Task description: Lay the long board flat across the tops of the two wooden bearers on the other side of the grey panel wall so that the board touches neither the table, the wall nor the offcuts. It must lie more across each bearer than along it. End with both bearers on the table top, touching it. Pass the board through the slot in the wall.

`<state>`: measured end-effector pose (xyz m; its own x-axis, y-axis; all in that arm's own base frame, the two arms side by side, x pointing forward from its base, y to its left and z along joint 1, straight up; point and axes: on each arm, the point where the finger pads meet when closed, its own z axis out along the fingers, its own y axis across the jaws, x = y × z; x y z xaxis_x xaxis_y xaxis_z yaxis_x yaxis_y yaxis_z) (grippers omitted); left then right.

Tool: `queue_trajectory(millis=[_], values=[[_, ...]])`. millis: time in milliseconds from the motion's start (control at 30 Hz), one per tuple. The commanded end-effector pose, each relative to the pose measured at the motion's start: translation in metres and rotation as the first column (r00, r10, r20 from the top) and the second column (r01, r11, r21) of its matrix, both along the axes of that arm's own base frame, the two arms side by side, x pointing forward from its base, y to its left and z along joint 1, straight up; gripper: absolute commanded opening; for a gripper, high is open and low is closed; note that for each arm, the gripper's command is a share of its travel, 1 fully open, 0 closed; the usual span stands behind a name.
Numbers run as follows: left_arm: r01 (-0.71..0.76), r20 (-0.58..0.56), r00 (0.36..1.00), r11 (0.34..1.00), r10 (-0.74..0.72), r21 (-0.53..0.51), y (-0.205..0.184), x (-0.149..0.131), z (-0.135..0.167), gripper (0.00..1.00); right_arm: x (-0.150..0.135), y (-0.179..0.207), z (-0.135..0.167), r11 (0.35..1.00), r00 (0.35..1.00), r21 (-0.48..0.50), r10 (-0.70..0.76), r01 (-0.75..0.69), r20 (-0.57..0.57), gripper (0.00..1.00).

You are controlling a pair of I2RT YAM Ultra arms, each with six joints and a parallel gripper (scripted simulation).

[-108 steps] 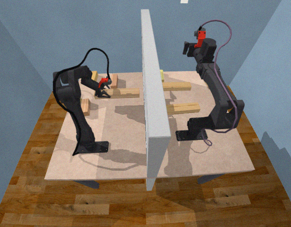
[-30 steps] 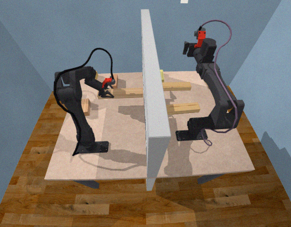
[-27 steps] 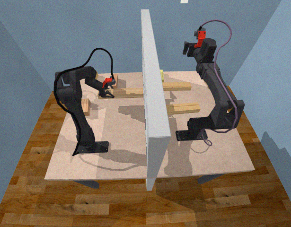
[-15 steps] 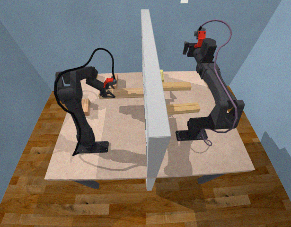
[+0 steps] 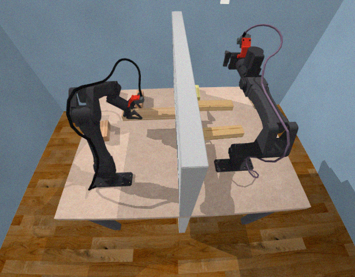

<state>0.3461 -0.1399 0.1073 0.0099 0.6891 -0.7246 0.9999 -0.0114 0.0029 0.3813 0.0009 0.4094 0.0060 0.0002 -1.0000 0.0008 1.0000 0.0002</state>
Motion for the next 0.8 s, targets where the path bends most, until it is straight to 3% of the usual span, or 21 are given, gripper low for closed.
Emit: queue_trajectory(millis=[0, 767], values=[[0.0, 0.046, 0.999, 0.995, 0.004, -0.098, -0.017, -0.001, 0.026, 0.0, -0.008, -0.002, 0.011, 1.0, 0.999, 0.0, -0.002, 0.002, 0.032, 1.0], [0.013, 0.066, 0.998, 0.995, -0.006, -0.1, -0.03, 0.001, 0.032, 0.0, -0.008, -0.002, 0.011, 1.0, 0.999, 0.0, -0.002, 0.002, 0.032, 1.0]])
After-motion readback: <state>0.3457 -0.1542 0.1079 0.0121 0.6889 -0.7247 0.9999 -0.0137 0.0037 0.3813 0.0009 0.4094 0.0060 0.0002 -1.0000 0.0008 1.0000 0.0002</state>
